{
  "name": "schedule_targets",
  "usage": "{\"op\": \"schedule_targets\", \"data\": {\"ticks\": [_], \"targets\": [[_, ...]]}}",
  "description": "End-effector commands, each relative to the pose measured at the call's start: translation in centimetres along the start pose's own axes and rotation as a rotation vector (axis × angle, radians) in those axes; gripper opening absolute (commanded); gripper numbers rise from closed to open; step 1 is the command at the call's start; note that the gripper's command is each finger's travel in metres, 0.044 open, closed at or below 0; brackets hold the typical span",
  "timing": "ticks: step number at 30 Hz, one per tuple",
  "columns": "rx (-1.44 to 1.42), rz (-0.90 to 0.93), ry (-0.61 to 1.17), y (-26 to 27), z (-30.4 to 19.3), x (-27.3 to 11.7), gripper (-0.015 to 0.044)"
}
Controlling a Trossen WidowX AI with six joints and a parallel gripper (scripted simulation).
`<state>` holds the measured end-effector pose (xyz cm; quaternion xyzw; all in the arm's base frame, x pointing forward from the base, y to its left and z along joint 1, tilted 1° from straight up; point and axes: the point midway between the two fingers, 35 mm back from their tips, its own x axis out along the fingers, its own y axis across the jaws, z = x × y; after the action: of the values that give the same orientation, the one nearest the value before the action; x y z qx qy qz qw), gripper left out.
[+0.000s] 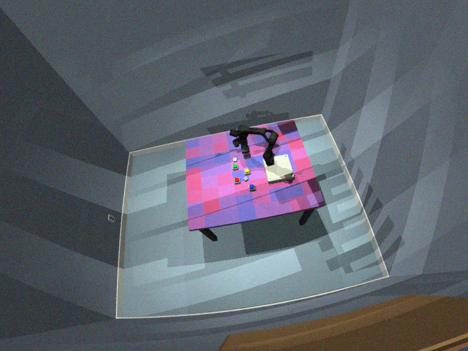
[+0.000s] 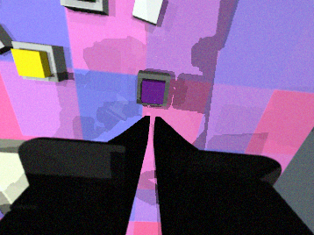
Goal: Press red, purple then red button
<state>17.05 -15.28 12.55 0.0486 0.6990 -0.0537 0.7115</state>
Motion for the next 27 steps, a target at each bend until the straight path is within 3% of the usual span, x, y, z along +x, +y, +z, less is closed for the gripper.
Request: {"op": "schedule_targets", "data": {"ticks": [1,6,27], "targets": [[-0.013,0.007,-0.005,-0.1,-0.3,0.8,0.0020],[-0.013,0.007,-0.005,-0.1,-0.3,6.0,0.0020],[-0.013,0.007,-0.005,0.0,-0.3,8.9,0.0020]]}}
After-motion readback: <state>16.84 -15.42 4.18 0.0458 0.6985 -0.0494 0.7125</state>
